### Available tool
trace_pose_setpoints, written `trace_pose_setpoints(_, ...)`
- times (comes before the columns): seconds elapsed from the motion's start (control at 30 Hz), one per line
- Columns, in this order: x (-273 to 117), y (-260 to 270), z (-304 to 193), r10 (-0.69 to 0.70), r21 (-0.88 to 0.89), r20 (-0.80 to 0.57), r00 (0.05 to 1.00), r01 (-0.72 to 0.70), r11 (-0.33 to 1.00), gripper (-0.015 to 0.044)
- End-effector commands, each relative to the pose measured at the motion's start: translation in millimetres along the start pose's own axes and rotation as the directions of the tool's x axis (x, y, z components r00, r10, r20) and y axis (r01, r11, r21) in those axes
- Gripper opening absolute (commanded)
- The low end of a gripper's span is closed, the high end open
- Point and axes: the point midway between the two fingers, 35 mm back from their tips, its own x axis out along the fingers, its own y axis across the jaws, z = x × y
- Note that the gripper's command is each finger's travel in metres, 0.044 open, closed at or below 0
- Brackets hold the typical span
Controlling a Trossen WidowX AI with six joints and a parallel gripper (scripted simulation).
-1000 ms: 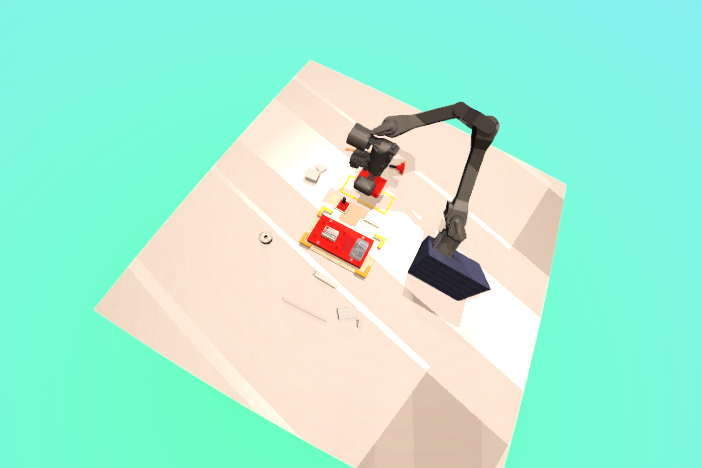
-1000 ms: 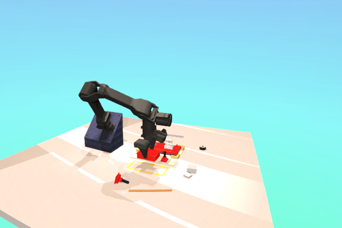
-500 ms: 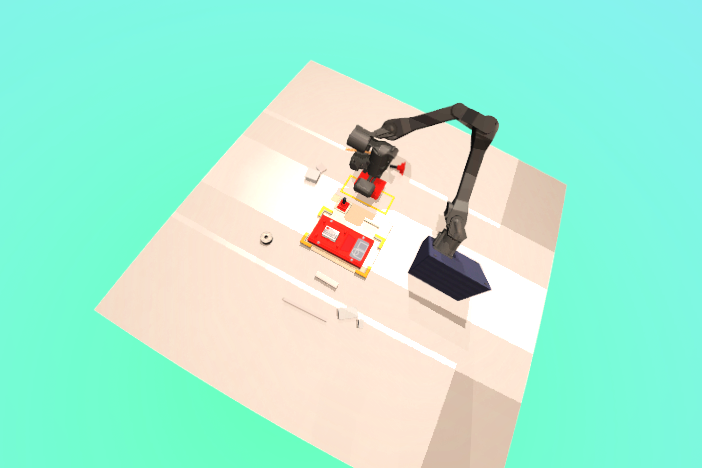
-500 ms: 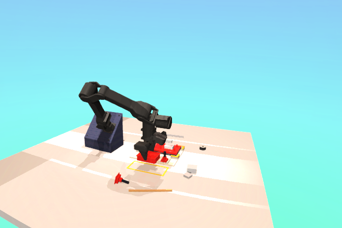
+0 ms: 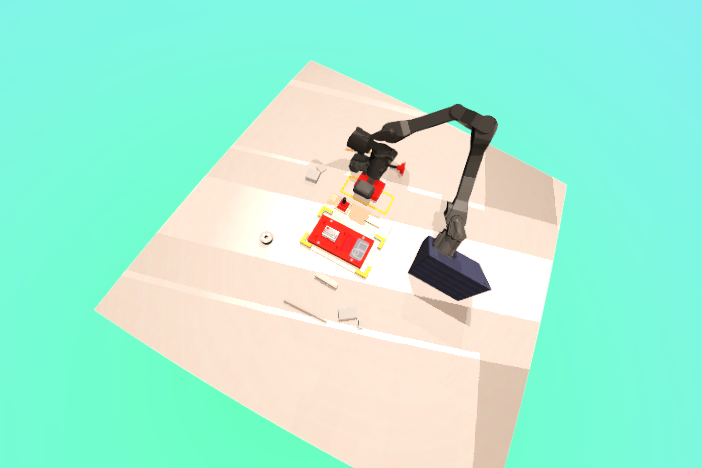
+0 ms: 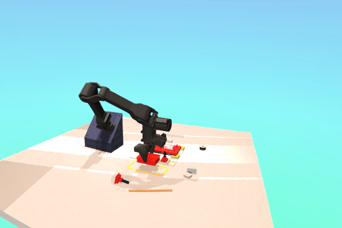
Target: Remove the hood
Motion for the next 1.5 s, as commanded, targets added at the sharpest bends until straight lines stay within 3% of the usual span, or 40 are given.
trace_pose_setpoints(0.0, 4, 1, -2, -0.003, -0.009, -0.003, 1.0, 0.003, 1.0, 0.0)
trace_pose_setpoints(1.47, 28, 0, -4, -0.007, -0.009, -0.003, 1.0, 0.007, 1.0, 0.0)
